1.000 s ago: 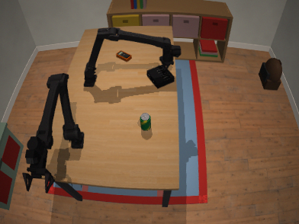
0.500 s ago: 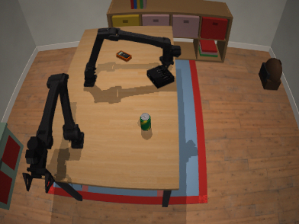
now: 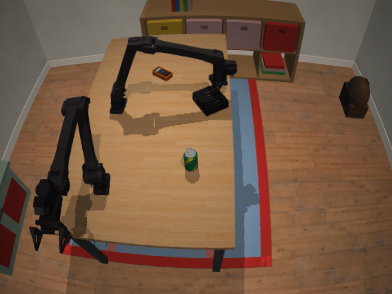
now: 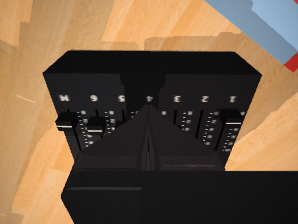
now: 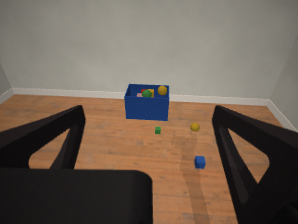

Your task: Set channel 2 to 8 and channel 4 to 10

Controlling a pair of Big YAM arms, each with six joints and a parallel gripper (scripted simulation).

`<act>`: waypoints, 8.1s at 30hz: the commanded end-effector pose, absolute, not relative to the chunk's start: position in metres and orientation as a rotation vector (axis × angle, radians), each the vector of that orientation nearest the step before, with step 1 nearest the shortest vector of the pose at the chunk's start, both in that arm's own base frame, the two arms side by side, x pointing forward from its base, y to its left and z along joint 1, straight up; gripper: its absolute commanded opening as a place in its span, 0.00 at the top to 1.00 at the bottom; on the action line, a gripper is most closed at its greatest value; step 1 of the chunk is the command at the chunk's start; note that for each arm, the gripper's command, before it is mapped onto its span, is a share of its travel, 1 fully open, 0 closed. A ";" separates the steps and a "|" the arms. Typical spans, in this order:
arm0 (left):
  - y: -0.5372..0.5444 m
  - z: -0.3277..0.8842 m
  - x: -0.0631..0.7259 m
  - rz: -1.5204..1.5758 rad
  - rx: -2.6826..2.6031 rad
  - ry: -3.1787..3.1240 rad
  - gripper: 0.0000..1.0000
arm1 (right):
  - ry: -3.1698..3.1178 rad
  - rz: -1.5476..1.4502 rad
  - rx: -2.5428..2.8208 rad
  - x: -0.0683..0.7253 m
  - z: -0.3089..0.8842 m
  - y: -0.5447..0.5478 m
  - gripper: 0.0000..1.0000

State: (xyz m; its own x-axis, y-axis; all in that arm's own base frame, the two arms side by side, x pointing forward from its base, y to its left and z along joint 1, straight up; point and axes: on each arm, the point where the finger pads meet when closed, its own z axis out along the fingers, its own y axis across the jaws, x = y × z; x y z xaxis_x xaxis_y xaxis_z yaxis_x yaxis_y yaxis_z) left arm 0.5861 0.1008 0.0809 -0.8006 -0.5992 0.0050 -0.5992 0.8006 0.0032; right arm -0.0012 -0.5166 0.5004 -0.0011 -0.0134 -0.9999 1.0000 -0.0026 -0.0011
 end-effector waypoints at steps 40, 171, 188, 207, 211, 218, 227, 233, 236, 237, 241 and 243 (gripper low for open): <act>0.099 0.104 0.594 0.014 0.996 -3.038 1.00 | 1.205 -1.205 1.203 0.002 0.491 -0.524 0.00; 0.100 0.123 0.610 0.025 1.009 -3.077 1.00 | 1.205 -1.205 1.203 0.002 0.491 -0.524 0.00; 0.100 0.123 0.610 0.025 1.009 -3.076 1.00 | 1.205 -1.205 1.203 0.002 0.491 -0.524 0.00; 0.100 0.123 0.610 0.025 1.009 -3.076 1.00 | 1.205 -1.205 1.203 0.002 0.491 -0.524 0.00; 0.100 0.123 0.610 0.025 1.009 -3.076 1.00 | 1.205 -1.205 1.203 0.002 0.491 -0.524 0.00; 0.100 0.123 0.610 0.025 1.009 -3.076 1.00 | 1.205 -1.205 1.203 0.002 0.491 -0.524 0.00; 0.100 0.123 0.610 0.025 1.009 -3.076 1.00 | 1.205 -1.205 1.203 0.002 0.491 -0.524 0.00; 0.100 0.123 0.610 0.025 1.009 -3.076 1.00 | 1.205 -1.205 1.203 0.002 0.491 -0.524 0.00; 0.100 0.123 0.610 0.025 1.009 -3.076 1.00 | 1.205 -1.205 1.203 0.002 0.491 -0.524 0.00; 0.100 0.123 0.610 0.025 1.009 -3.076 1.00 | 1.205 -1.205 1.203 0.002 0.491 -0.524 0.00; 0.100 0.123 0.610 0.025 1.009 -3.076 1.00 | 1.205 -1.205 1.203 0.002 0.491 -0.524 0.00; 0.100 0.123 0.610 0.025 1.009 -3.076 1.00 | 1.205 -1.205 1.203 0.002 0.491 -0.524 0.00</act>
State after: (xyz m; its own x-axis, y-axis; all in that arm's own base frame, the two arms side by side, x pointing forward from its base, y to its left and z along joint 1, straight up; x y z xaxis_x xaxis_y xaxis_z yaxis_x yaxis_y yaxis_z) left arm 0.5841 0.0989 0.0781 -0.8021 -0.5971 0.0096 -0.5971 0.8022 0.0055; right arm -0.0012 -0.5166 0.5004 -0.0011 -0.0134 -0.9999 1.0000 -0.0026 -0.0011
